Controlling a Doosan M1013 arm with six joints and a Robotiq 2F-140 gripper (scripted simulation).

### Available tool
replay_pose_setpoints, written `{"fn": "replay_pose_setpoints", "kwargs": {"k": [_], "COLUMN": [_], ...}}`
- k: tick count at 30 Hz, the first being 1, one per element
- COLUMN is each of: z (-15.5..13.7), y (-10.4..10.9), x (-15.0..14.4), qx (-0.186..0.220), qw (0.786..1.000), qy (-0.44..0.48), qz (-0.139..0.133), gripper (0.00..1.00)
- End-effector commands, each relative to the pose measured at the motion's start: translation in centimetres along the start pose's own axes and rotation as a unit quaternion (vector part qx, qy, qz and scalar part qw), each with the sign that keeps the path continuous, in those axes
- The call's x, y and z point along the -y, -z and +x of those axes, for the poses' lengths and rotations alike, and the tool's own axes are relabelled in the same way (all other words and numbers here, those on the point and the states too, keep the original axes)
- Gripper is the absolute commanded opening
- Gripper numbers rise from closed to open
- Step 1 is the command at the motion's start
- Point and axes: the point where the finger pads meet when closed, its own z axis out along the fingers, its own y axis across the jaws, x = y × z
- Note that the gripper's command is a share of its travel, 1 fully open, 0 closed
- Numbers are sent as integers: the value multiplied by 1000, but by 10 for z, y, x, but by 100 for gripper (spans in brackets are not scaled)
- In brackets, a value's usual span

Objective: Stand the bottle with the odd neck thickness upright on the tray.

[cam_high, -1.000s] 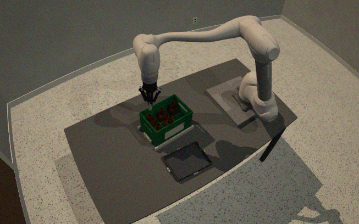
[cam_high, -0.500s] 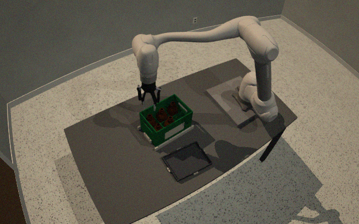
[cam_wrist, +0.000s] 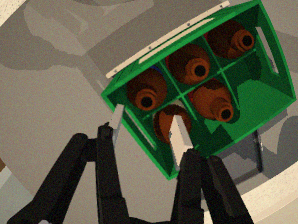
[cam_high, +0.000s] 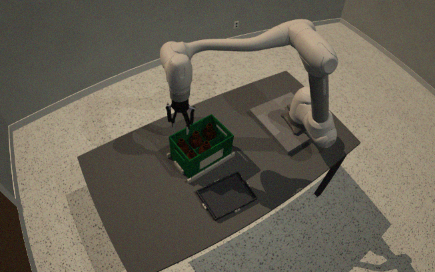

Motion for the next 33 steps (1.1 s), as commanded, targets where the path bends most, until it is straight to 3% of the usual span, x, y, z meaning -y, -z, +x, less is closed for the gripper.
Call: {"fn": "replay_pose_setpoints", "kwargs": {"k": [1, 20, 33], "z": [0, 0, 0], "y": [0, -3, -16], "x": [0, 0, 0], "qx": [0, 0, 0], "qw": [1000, 1000, 1000], "qy": [0, 0, 0], "qz": [0, 0, 0], "gripper": [38, 38, 38]}}
